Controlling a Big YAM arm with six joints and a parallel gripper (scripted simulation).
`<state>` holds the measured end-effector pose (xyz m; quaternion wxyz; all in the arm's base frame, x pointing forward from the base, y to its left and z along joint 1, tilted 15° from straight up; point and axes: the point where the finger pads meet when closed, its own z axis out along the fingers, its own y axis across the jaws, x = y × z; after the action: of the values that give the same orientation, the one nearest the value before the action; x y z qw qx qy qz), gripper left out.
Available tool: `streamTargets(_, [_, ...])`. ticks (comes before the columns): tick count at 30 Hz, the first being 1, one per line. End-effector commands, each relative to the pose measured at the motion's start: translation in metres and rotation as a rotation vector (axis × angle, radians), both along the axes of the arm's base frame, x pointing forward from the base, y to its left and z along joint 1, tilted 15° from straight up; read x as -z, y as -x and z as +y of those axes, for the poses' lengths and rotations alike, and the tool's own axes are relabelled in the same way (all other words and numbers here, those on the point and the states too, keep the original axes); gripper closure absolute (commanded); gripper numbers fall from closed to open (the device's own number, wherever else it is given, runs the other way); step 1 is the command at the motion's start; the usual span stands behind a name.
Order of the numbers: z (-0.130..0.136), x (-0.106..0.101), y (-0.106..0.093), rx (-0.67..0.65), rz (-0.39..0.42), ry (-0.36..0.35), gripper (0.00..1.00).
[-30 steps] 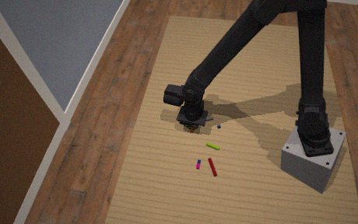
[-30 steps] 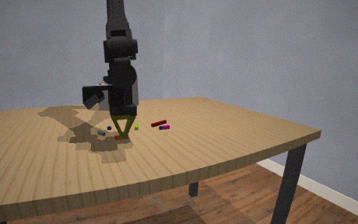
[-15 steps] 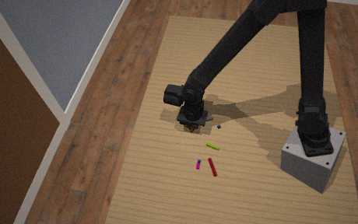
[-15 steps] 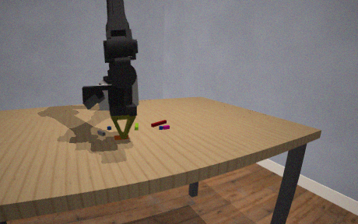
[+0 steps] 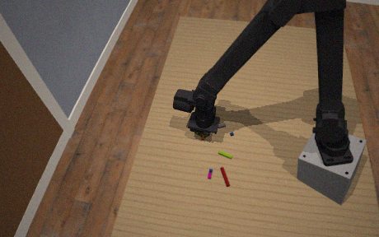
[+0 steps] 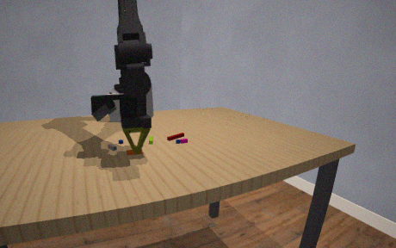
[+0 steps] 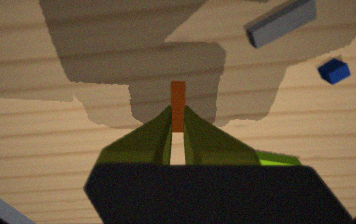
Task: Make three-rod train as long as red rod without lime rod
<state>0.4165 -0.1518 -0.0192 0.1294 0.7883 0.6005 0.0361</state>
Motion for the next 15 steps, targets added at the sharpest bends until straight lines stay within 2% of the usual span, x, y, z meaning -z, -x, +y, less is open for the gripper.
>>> streamTargets(1, [-0.004,-0.02,-0.01,-0.004,-0.034,0.015,0.96])
streamTargets(4, [-0.002,-0.023,-0.01,-0.004,-0.034,0.014,0.96])
streamTargets(6, [0.002,-0.032,-0.01,-0.005,-0.038,0.014,0.96])
streamTargets(9, [0.004,-0.056,-0.014,-0.002,-0.055,0.018,0.96])
streamTargets(15, [0.011,-0.102,-0.004,-0.002,-0.06,0.02,0.96])
